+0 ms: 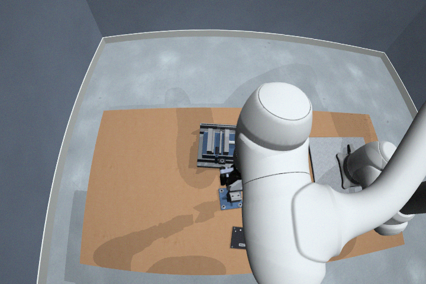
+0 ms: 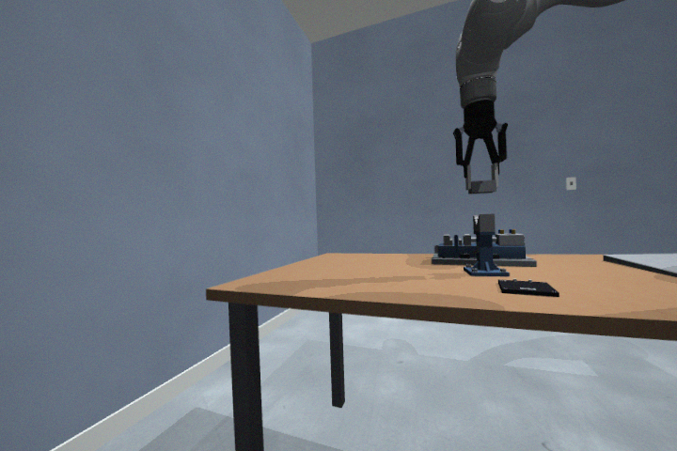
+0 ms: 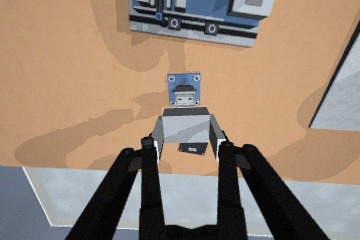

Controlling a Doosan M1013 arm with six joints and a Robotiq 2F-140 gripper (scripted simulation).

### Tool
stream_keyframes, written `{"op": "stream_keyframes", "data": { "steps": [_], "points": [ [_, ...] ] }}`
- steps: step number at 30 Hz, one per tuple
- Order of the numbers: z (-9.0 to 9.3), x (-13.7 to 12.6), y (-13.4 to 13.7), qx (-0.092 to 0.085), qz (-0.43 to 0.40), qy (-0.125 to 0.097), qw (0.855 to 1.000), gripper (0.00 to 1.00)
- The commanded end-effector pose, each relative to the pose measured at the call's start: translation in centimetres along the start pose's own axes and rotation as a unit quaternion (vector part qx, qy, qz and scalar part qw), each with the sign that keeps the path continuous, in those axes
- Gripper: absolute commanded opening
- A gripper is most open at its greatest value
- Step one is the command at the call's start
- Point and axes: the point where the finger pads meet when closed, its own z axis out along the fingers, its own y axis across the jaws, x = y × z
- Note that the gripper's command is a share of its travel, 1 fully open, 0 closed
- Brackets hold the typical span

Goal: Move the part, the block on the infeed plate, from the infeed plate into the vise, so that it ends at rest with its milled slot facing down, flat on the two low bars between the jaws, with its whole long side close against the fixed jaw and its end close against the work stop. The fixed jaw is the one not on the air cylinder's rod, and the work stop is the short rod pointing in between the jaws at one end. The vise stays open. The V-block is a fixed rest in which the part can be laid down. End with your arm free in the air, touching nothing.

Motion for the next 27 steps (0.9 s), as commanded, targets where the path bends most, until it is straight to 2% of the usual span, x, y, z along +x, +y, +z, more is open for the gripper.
{"op": "stream_keyframes", "data": {
  "steps": [1, 13, 27],
  "points": [
    [0.0, 0.1, 0.0, 0.0, -0.002, 0.0, 1.0, 0.0],
    [0.0, 0.9, -0.3, 0.0, -0.027, 0.0, 1.0, 0.0],
    [0.0, 3.4, -0.9, 0.0, -0.105, 0.0, 0.994, 0.0]
  ]
}}
